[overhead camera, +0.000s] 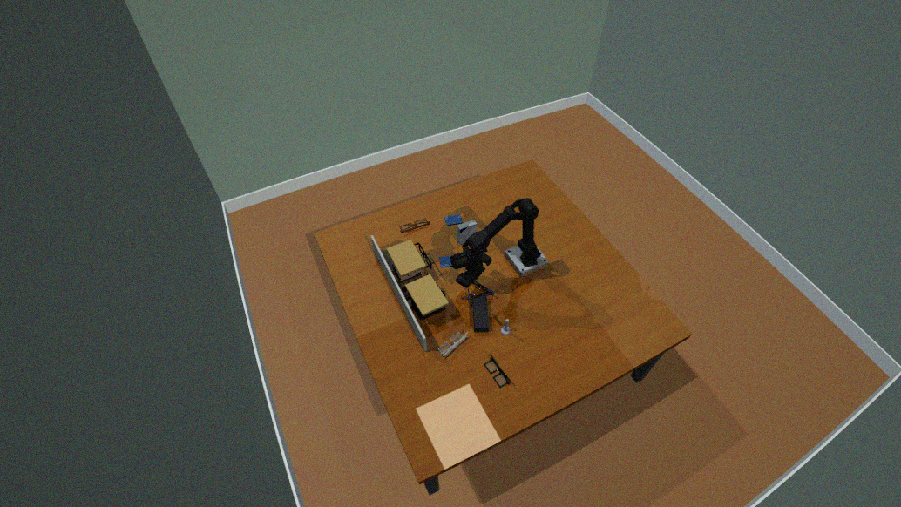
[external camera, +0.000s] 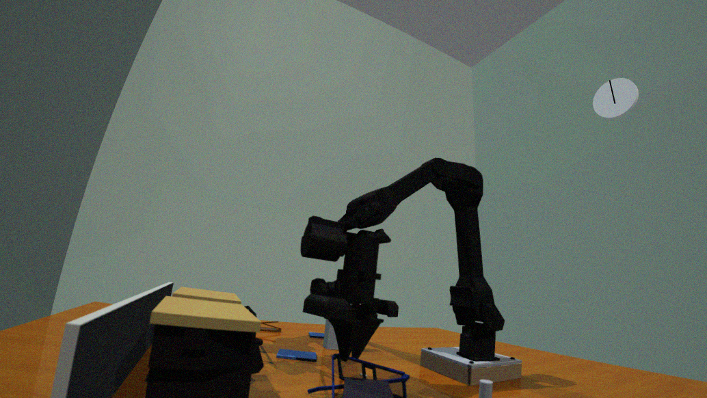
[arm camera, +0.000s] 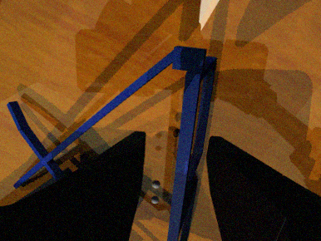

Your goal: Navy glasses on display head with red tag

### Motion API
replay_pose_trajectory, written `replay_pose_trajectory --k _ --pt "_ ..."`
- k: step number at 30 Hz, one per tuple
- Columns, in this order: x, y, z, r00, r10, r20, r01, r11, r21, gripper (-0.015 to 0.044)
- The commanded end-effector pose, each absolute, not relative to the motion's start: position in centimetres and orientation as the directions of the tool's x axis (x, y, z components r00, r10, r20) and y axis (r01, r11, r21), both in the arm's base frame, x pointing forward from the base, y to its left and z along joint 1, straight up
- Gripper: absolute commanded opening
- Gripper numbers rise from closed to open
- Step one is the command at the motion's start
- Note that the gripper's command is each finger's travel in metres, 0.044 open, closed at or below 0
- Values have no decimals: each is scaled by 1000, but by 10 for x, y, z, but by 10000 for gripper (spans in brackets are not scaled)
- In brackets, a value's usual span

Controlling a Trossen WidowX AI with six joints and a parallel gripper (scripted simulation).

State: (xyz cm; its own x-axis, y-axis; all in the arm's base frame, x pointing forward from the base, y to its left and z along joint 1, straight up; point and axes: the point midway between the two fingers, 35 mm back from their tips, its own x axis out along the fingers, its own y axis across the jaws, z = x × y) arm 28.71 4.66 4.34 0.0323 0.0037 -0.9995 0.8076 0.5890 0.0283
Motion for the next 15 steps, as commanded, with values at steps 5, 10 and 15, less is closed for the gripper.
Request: replay_pose_trajectory --k 5,10,15 --pt "283 46 27 20 7 -1000 807 591 20 120" --pt "282 45 21 20 7 -1000 807 591 20 120" --pt "282 45 20 20 7 -1000 807 591 20 120"
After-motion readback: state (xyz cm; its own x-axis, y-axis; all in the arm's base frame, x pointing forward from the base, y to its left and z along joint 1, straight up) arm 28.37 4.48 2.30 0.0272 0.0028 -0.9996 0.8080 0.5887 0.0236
